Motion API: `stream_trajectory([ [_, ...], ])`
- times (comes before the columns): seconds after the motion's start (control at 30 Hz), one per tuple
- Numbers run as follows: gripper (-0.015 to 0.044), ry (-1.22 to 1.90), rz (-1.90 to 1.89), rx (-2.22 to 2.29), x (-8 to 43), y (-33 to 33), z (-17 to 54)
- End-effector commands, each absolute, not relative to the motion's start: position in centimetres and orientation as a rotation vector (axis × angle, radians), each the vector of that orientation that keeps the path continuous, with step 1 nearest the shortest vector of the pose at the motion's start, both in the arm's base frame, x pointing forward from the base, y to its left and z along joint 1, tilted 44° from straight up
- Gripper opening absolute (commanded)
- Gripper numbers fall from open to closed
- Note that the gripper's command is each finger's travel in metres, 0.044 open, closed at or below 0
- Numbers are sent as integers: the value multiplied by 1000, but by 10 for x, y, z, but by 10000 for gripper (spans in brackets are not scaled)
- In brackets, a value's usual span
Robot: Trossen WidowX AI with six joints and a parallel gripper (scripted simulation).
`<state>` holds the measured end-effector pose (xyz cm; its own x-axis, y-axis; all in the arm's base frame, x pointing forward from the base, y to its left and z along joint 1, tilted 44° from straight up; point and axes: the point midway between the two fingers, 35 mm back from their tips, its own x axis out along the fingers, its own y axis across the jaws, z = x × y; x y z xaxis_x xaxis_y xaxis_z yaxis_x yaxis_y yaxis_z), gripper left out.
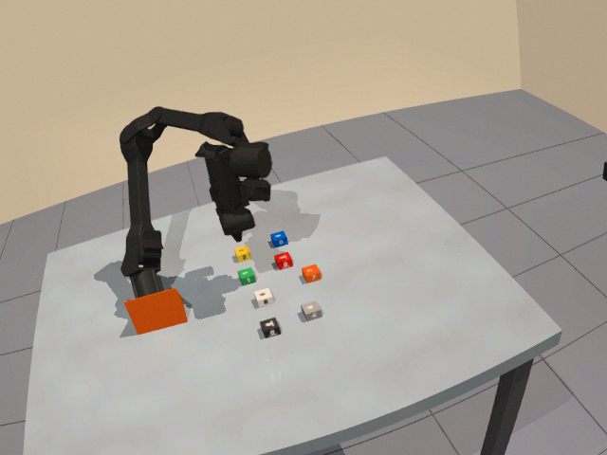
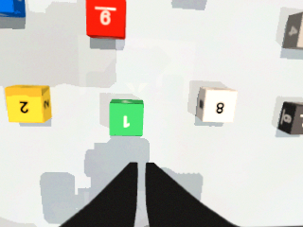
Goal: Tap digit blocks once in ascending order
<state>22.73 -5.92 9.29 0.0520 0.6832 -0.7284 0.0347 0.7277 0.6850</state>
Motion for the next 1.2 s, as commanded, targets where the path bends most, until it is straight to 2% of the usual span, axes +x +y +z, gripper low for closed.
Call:
stream_trajectory([
  [0.0,20,1464,555,631,224,-68,104],
  [0.1,20,1463,549,632,228,-62,111],
  [0.37,20,1462,559,634,246,11,181],
  [0.57,20,1462,557,633,247,17,174],
  [0.77,20,1459,560,635,249,66,125],
  [1.17,20,1459,561,635,250,74,116],
])
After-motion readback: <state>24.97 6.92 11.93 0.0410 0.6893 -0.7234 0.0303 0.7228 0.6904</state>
